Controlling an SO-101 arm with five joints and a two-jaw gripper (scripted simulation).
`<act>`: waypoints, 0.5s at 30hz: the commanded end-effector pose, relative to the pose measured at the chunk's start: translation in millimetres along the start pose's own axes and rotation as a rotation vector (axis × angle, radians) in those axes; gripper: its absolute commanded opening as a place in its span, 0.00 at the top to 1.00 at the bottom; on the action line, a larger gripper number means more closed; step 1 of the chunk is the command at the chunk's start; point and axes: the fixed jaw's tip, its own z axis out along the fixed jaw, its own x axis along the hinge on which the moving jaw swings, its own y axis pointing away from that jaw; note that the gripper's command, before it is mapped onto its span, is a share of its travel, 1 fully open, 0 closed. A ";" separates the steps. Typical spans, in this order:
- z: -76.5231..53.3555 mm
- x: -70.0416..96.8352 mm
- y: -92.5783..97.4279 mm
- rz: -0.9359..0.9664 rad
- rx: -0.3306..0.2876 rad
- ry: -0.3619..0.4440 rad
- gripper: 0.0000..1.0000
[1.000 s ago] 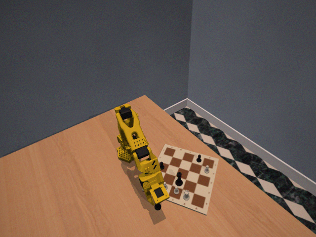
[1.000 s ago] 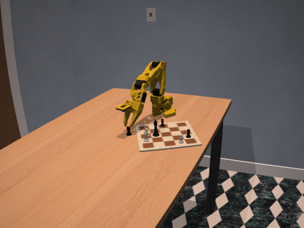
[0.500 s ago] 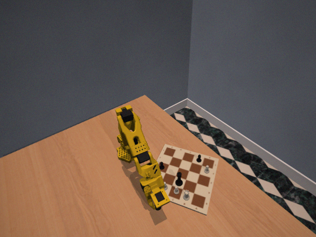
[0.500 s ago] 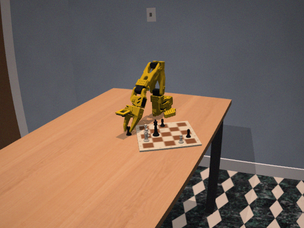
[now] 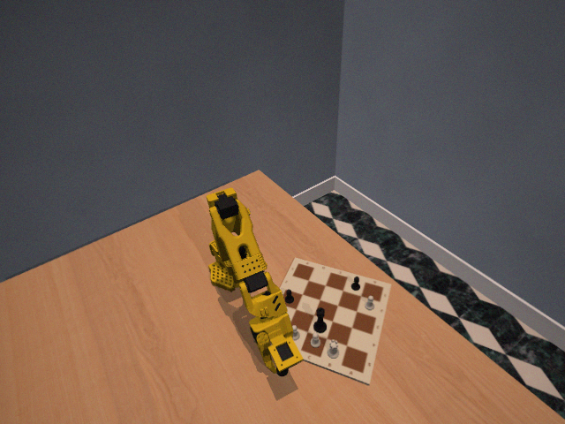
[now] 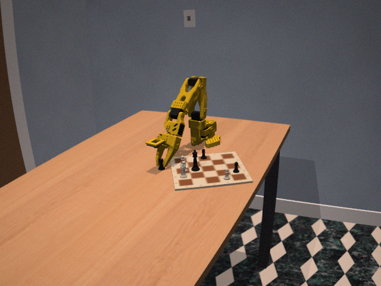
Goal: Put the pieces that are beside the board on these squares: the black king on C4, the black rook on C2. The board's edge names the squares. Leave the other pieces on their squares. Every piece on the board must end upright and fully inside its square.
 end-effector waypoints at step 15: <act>-2.2 -0.6 -1.1 0.007 0.002 0.004 0.88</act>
